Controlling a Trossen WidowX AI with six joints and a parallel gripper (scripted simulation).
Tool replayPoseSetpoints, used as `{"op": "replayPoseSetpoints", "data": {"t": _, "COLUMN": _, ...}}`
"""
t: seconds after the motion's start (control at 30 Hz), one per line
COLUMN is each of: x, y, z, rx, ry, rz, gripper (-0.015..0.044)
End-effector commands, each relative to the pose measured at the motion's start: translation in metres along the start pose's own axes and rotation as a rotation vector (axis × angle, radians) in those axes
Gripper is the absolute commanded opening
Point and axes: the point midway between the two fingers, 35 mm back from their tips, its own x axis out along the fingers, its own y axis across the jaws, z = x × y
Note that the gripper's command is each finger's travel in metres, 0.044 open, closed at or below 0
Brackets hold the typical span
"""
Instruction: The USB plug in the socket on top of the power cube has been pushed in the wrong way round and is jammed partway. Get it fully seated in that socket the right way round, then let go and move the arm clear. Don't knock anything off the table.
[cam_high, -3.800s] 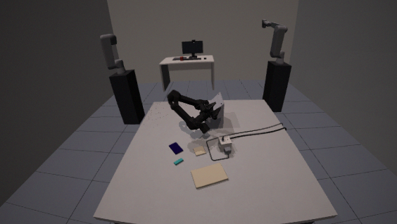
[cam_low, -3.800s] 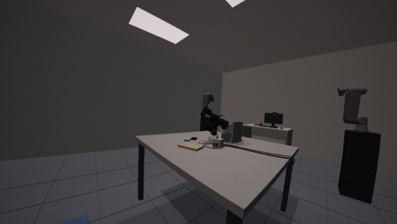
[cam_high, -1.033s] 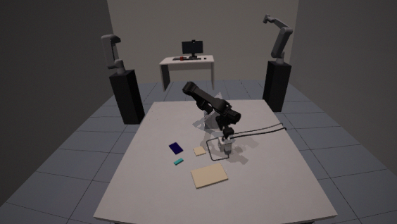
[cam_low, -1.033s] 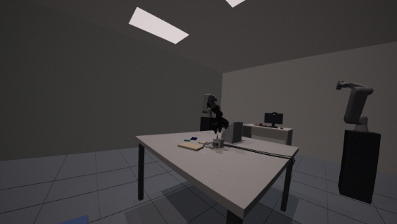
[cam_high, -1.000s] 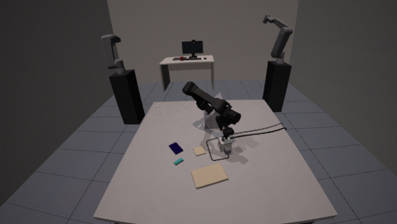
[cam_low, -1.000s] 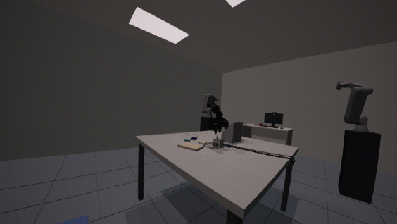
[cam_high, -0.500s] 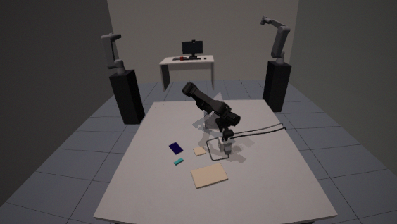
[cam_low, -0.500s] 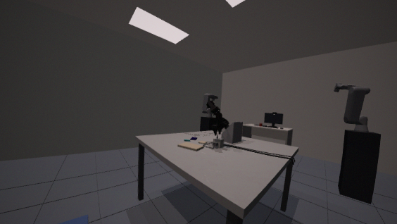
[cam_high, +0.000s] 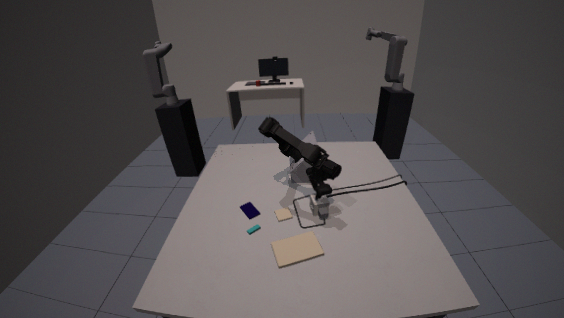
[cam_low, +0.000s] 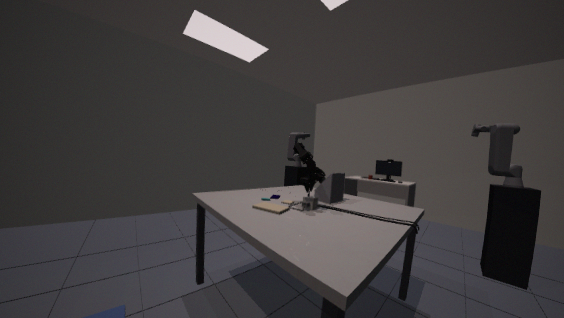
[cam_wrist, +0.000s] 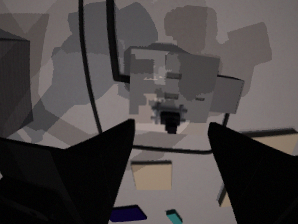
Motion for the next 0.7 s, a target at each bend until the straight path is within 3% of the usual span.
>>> {"op": "replayPoseSetpoints", "data": {"t": 0.0, "x": -0.0002, "y": -0.0001, "z": 0.0, "rx": 0.0, "ry": 0.0, "rz": 0.0, "gripper": 0.0177}}
{"op": "replayPoseSetpoints", "data": {"t": 0.2, "x": -0.0002, "y": -0.0001, "z": 0.0, "rx": 0.0, "ry": 0.0, "rz": 0.0, "gripper": 0.002}}
{"op": "replayPoseSetpoints", "data": {"t": 0.67, "x": -0.0002, "y": -0.0001, "z": 0.0, "rx": 0.0, "ry": 0.0, "rz": 0.0, "gripper": 0.0}}
